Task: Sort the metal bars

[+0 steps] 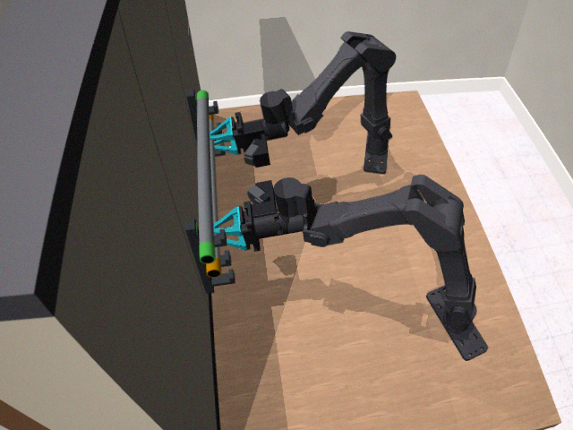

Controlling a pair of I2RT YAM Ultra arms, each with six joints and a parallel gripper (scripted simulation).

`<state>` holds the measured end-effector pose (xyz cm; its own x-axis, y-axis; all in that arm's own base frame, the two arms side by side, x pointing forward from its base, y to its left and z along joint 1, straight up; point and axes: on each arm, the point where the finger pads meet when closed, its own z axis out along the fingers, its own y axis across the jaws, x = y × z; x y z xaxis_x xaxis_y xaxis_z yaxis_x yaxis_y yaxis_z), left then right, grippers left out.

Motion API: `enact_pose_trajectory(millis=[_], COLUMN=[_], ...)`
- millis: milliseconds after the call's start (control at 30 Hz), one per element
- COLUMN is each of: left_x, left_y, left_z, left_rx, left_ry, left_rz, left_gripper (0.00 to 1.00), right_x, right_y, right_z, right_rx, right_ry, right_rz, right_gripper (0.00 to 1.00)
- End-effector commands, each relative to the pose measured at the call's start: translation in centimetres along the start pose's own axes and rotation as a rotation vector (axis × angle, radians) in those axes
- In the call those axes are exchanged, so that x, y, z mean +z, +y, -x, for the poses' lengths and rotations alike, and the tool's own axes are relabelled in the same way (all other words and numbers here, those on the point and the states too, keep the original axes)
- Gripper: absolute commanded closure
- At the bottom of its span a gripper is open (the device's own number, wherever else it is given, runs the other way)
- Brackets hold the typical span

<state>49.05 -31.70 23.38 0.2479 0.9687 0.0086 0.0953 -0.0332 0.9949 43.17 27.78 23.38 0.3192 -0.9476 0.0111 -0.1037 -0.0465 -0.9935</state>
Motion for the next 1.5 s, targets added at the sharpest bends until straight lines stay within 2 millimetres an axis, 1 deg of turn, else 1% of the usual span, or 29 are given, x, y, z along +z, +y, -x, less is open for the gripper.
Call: enact_pose_trajectory(millis=[0, 1467], left_x=[-0.5, -0.8], left_y=[5.4, 8.1], left_z=[-0.4, -0.4], left_rx=[-0.009, -0.009], left_ry=[0.008, 0.008], left_rz=[0.101, 0.101], left_gripper=[1.00, 1.00], right_x=[-0.5, -0.8], right_y=[-5.4, -8.1], right_z=[-0.4, -0.4], right_rx=[0.012, 0.012], right_ry=[0.008, 0.008], right_rz=[-0.114, -0.114], right_gripper=[1.00, 1.00])
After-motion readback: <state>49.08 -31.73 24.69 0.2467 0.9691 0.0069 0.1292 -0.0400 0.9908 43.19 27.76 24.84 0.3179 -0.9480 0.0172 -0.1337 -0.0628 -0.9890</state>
